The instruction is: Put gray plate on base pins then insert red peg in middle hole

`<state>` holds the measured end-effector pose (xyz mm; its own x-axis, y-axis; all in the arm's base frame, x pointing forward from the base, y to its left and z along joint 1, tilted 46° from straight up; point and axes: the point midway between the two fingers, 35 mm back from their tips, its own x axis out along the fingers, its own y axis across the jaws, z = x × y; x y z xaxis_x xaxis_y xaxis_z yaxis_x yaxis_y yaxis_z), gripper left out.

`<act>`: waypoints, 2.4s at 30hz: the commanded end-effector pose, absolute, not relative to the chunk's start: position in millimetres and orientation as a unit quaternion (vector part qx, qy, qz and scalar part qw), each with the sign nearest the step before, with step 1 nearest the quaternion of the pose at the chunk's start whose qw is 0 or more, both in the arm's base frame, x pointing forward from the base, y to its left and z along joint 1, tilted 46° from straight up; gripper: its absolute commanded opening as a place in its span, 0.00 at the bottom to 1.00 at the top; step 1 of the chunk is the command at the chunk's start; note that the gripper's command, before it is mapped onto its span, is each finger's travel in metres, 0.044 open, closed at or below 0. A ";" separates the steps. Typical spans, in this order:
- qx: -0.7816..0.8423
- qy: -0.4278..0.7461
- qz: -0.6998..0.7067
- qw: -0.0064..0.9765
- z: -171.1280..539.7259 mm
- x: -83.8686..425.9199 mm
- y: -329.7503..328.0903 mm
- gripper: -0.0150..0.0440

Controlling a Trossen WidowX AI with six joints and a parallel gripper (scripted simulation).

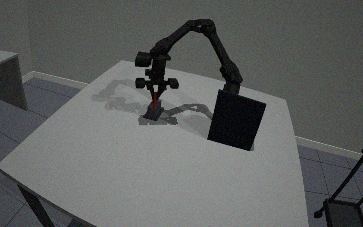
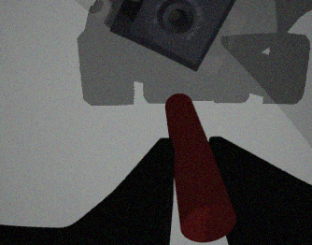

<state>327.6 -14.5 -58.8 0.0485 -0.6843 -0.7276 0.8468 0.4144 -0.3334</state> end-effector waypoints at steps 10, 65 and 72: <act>0.086 0.430 -0.538 0.720 -30.4 346.0 -42.3 0.25; 0.084 0.427 -0.542 0.719 -15.2 351.9 -59.5 0.25; 0.084 0.427 -0.542 0.719 -14.8 353.8 -59.8 0.25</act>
<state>352.4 -59.5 -15.3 0.0479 -0.7075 -0.7051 0.8492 0.4006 -0.3442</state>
